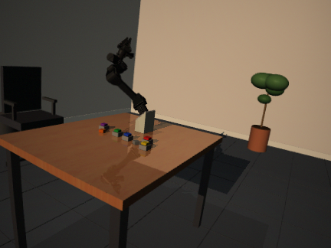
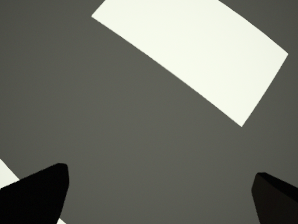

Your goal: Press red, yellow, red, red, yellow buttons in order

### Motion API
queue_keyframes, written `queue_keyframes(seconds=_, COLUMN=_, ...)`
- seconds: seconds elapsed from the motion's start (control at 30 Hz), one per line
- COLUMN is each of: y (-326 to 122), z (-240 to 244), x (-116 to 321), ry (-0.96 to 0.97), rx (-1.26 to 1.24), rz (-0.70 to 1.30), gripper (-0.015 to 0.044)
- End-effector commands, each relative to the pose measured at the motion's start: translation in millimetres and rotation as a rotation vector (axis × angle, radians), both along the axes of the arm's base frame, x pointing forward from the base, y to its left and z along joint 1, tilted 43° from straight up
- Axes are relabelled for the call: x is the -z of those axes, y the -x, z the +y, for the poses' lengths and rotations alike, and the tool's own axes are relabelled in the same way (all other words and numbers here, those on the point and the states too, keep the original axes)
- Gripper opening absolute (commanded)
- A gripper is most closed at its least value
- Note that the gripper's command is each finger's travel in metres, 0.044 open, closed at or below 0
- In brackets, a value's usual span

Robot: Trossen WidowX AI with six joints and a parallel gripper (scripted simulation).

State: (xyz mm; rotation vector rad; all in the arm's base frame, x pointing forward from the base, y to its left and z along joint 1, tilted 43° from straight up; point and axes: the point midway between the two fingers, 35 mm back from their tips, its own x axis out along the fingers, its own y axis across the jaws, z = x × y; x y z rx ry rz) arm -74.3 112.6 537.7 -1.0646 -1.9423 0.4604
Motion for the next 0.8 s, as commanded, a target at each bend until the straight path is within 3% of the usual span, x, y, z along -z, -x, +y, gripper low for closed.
queue_keyframes(seconds=0.0, y=1, z=-1, x=0, ry=-0.005, rx=-0.004, rz=-0.007, gripper=0.0400)
queue_keyframes(seconds=0.2, y=70, z=-57, x=-6, ry=-0.193, rx=-0.200, rz=-0.251, gripper=0.0400)
queue_keyframes(seconds=0.43, y=127, z=-180, x=6, ry=-0.547, rx=-0.480, rz=-0.496, gripper=0.0400)
queue_keyframes(seconds=0.6, y=124, z=-284, x=28, ry=-0.867, rx=-0.660, rz=-0.592, gripper=0.0400)
queue_keyframes(seconds=0.77, y=84, z=-376, x=58, ry=-1.202, rx=-0.799, rz=-0.608, gripper=0.0400)
